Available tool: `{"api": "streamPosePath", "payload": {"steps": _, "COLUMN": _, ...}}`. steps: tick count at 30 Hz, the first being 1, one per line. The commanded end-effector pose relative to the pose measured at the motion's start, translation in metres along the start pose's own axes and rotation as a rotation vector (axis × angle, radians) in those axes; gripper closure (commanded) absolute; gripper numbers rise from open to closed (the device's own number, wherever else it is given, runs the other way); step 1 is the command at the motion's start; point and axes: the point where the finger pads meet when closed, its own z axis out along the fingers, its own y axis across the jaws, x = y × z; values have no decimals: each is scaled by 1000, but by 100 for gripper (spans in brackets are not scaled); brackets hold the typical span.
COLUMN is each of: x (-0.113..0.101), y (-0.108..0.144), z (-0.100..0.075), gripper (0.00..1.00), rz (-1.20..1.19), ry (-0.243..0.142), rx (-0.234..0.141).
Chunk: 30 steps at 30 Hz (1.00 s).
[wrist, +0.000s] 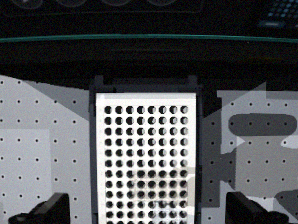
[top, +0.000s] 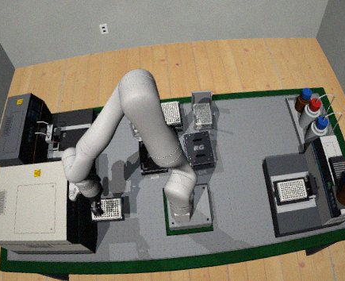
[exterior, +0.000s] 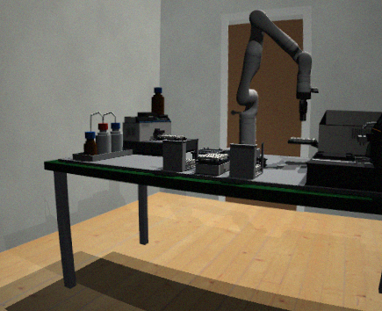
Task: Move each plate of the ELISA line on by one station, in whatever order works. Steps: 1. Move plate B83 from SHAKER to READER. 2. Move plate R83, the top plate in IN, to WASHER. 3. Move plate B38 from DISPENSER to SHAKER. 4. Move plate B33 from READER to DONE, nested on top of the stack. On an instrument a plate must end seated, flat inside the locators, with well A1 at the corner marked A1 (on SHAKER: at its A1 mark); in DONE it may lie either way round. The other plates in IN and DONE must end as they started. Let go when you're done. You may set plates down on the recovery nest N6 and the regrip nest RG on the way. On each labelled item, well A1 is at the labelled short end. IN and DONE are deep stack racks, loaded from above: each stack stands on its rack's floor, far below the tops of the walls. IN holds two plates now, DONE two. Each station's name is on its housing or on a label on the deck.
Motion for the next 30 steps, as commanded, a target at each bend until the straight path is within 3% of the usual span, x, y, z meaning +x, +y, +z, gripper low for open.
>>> {"api": "streamPosePath", "payload": {"steps": 1, "x": 5, "y": 0, "z": 0, "gripper": 0, "rz": 0, "ry": 0, "rx": -1}}
{"api": "streamPosePath", "payload": {"steps": 13, "x": 5, "y": 0, "z": 0, "gripper": 0, "rz": 0, "ry": 0, "rx": -1}}
{"api": "streamPosePath", "payload": {"steps": 30, "x": 5, "y": 0, "z": 20, "gripper": 0, "rz": 0, "ry": 0, "rx": -1}}
